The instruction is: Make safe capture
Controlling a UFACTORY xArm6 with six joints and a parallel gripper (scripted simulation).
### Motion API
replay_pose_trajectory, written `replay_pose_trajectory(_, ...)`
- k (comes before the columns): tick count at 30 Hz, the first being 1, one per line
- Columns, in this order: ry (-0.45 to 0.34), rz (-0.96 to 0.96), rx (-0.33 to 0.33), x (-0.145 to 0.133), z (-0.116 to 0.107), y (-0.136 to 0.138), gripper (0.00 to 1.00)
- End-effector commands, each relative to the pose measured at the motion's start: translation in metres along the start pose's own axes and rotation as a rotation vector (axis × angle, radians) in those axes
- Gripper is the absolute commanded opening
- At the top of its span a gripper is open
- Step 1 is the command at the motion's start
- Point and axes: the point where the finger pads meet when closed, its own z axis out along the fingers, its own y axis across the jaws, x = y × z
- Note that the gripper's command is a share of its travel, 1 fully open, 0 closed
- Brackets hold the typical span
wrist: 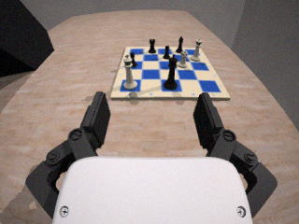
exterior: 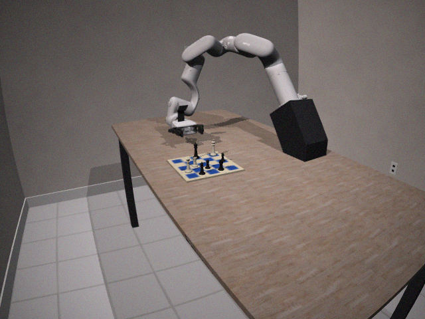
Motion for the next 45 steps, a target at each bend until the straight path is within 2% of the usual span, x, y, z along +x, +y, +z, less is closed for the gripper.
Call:
replay_pose_trajectory(1,-0.003,-0.003,-0.001,0.033,-0.002,0.001,1.00)
replay_pose_trajectory(9,-0.003,-0.003,-0.001,0.075,-0.002,0.001,1.00)
replay_pose_trajectory(22,-0.015,-0.010,0.006,0.075,0.000,0.000,1.00)
replay_pose_trajectory(26,-0.092,-0.048,0.040,0.076,0.010,-0.001,1.00)
replay_pose_trajectory(28,-0.092,-0.048,0.040,0.076,0.010,-0.001,1.00)
replay_pose_trajectory(32,-0.247,-0.118,0.112,0.077,0.033,-0.007,1.00)
replay_pose_trajectory(34,-0.247,-0.118,0.112,0.077,0.033,-0.007,1.00)
replay_pose_trajectory(35,-0.299,-0.140,0.136,0.077,0.040,-0.008,1.00)
replay_pose_trajectory(37,-0.299,-0.140,0.136,0.077,0.040,-0.008,1.00)
replay_pose_trajectory(38,-0.354,-0.167,0.160,0.078,0.048,-0.010,1.00)
replay_pose_trajectory(39,-0.354,-0.167,0.160,0.078,0.048,-0.010,1.00)
replay_pose_trajectory(40,-0.415,-0.193,0.189,0.078,0.057,-0.012,1.00)
replay_pose_trajectory(42,-0.415,-0.193,0.189,0.078,0.057,-0.012,1.00)
replay_pose_trajectory(43,-0.478,-0.225,0.216,0.079,0.066,-0.014,1.00)
replay_pose_trajectory(45,-0.478,-0.225,0.216,0.079,0.066,-0.014,1.00)
